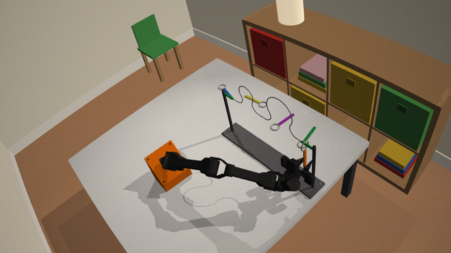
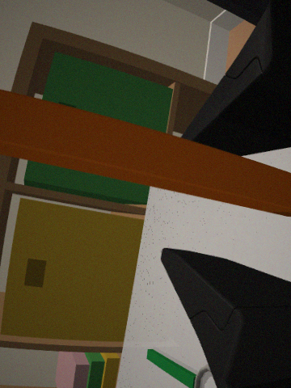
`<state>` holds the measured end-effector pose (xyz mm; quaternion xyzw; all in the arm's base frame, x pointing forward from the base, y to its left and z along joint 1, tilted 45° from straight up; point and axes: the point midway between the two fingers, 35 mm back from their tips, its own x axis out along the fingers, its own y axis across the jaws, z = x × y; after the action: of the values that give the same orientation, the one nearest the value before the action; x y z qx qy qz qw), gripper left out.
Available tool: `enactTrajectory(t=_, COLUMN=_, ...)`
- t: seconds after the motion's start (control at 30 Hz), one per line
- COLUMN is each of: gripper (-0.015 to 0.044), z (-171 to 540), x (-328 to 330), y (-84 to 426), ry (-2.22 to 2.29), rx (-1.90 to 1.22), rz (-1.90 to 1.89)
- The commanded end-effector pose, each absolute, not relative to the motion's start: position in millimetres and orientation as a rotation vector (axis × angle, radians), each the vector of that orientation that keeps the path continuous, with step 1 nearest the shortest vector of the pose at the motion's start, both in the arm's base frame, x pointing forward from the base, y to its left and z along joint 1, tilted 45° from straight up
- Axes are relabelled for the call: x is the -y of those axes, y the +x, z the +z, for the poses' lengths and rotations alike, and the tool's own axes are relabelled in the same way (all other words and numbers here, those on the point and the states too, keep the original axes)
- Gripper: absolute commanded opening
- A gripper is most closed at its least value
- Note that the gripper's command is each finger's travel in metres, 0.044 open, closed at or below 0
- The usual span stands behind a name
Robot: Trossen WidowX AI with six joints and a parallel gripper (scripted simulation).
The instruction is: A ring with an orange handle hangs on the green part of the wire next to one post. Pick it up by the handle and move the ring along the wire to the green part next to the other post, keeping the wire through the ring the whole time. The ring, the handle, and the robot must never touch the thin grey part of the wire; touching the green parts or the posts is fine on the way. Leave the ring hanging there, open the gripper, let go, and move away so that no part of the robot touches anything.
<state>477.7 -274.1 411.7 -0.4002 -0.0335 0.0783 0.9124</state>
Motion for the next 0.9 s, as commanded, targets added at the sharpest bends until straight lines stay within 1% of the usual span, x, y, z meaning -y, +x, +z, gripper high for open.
enactTrajectory(t=0.0, gripper=0.0160, z=412.3, x=275.1, y=480.1, ry=-0.821, rx=0.068, rz=0.156)
enactTrajectory(t=0.77, gripper=0.0160, z=412.3, x=275.1, y=480.1, ry=-0.821, rx=0.068, rz=0.156)
enactTrajectory(t=0.87, gripper=0.0081, z=411.9, x=274.5, y=479.8, ry=-0.826, rx=0.070, rz=0.160)
